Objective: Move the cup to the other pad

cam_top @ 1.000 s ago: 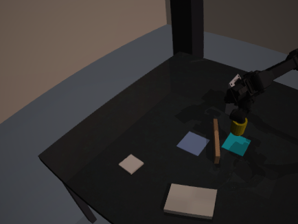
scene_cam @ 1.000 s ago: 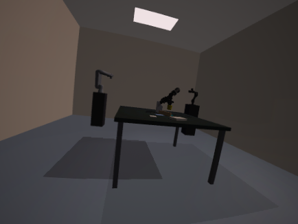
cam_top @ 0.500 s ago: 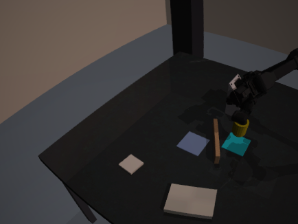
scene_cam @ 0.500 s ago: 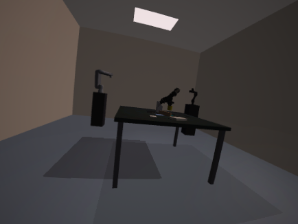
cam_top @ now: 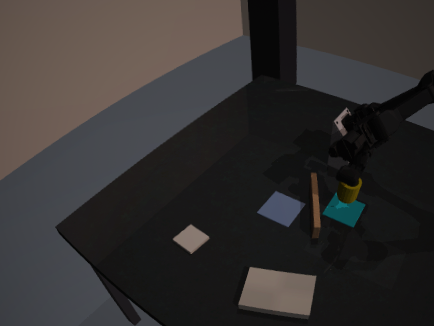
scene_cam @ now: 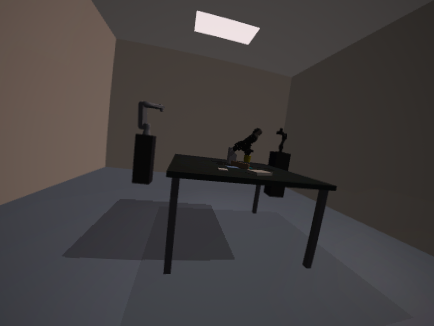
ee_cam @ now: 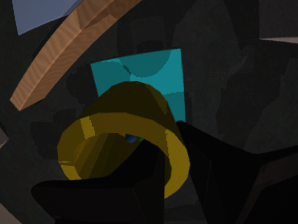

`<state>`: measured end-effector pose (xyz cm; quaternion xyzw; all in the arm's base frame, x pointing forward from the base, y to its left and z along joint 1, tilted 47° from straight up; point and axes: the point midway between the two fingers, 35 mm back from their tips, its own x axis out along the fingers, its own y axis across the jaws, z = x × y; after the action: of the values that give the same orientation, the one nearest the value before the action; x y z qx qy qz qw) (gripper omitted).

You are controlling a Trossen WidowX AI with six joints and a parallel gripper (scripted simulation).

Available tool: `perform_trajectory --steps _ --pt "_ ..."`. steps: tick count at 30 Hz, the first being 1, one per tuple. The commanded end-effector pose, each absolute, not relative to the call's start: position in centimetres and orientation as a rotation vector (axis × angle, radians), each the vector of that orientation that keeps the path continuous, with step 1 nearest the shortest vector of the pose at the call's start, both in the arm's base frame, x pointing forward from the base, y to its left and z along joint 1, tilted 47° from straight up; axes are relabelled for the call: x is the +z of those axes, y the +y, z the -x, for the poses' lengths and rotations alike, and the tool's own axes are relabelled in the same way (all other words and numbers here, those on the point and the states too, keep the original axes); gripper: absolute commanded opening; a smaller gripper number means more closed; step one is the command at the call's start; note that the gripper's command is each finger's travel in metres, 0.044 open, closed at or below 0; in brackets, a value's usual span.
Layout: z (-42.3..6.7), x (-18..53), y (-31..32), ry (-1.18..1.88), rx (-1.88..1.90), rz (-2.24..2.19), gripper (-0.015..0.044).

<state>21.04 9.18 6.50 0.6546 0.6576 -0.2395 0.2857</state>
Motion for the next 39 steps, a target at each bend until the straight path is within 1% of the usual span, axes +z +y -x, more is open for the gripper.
perform_trajectory --steps 1,39 --pt "-20.9 6.1 9.6 1.766 -0.643 -1.754 0.0000" --pt "-20.7 3.5 12.7 1.768 -0.641 -1.755 0.0000"
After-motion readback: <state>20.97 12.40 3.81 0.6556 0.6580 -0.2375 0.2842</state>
